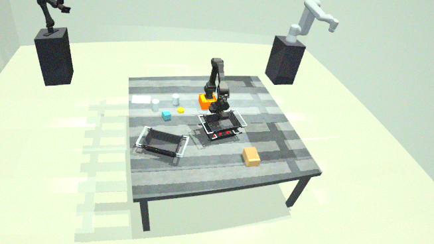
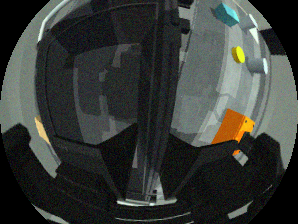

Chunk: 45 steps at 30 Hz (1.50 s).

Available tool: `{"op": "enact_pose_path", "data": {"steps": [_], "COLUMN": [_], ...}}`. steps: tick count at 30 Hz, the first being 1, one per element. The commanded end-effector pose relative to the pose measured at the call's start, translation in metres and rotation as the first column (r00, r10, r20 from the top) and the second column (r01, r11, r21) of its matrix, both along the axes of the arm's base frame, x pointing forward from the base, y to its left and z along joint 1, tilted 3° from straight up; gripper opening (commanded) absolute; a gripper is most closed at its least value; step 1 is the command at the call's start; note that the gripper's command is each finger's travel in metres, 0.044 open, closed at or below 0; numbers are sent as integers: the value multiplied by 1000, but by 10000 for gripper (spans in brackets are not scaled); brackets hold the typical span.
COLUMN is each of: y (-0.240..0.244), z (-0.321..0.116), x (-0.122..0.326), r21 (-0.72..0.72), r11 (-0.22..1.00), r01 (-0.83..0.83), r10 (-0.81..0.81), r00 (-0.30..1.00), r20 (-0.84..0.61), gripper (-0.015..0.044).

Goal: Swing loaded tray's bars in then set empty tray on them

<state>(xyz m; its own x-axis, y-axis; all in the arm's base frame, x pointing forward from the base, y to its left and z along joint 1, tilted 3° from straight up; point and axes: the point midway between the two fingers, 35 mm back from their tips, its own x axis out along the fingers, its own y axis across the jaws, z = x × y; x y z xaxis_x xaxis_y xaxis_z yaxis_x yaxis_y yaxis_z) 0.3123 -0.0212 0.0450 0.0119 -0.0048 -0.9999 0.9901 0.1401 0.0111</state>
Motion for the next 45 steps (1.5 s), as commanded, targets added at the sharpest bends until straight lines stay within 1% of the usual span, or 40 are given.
{"op": "enact_pose_path", "data": {"steps": [1,10,11,13,19,45], "y": [-2,-2,0,-2,-2,-2], "z": [-6,-6,-1,-6,-6,-6], "x": [-5,-5,-1,-5,-5,-5], "r21": [-6,-6,-1,-6,-6,-6], "r11": [1000,1000,1000,1000,1000,1000], "r01": [-1,-1,0,-1,-1,-1], "r10": [1,1,0,1,1,1], "r00": [1000,1000,1000,1000,1000,1000], "r20": [-28,-28,-6,-28,-28,-28], "gripper": [0,0,0,0,0,381]}}
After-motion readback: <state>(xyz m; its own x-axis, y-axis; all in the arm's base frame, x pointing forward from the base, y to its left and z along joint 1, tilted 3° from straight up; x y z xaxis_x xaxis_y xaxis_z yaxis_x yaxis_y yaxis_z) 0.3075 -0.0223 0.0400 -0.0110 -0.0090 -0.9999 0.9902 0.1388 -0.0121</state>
